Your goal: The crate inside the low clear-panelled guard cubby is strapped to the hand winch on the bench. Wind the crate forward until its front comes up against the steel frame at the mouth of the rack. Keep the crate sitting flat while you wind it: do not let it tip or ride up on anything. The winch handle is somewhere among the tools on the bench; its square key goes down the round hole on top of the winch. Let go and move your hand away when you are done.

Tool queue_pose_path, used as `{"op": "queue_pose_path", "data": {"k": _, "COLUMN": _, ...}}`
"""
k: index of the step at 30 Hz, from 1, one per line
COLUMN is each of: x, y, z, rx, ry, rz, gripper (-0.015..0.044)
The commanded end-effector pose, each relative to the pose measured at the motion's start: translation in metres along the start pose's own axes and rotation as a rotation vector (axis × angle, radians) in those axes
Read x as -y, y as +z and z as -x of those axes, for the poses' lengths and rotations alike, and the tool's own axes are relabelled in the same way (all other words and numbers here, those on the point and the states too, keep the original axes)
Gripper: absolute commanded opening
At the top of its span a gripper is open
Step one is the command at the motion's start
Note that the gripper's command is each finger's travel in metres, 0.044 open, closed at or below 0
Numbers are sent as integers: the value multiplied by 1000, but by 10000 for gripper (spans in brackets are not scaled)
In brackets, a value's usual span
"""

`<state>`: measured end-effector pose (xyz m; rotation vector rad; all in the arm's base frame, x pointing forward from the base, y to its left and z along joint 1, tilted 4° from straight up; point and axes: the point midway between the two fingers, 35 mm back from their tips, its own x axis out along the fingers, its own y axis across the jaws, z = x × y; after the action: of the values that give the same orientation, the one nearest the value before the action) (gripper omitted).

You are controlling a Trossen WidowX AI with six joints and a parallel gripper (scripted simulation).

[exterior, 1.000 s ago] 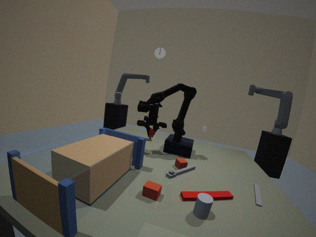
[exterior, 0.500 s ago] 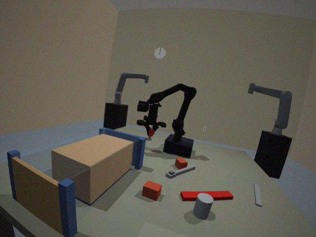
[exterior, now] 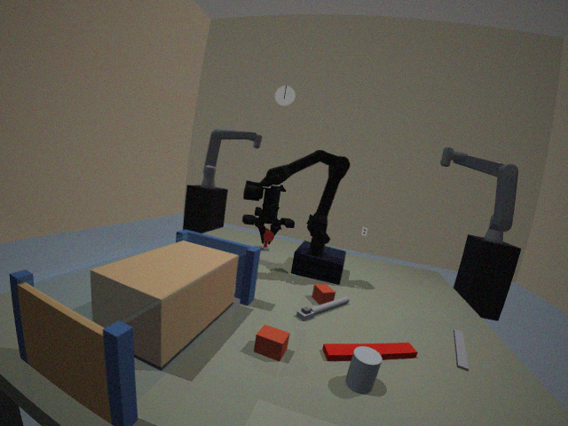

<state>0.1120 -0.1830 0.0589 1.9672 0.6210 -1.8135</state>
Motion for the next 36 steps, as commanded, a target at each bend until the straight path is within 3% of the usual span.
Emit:
{"op": "queue_pose_path", "data": {"k": 1, "x": -3, "y": 13, "z": 1, "rx": 33, "ry": 4, "rz": -9, "gripper": 0}}
{"op": "queue_pose_path", "data": {"k": 36, "x": -21, "y": 46, "z": 2, "rx": 36, "ry": 6, "rz": -9, "gripper": 0}}
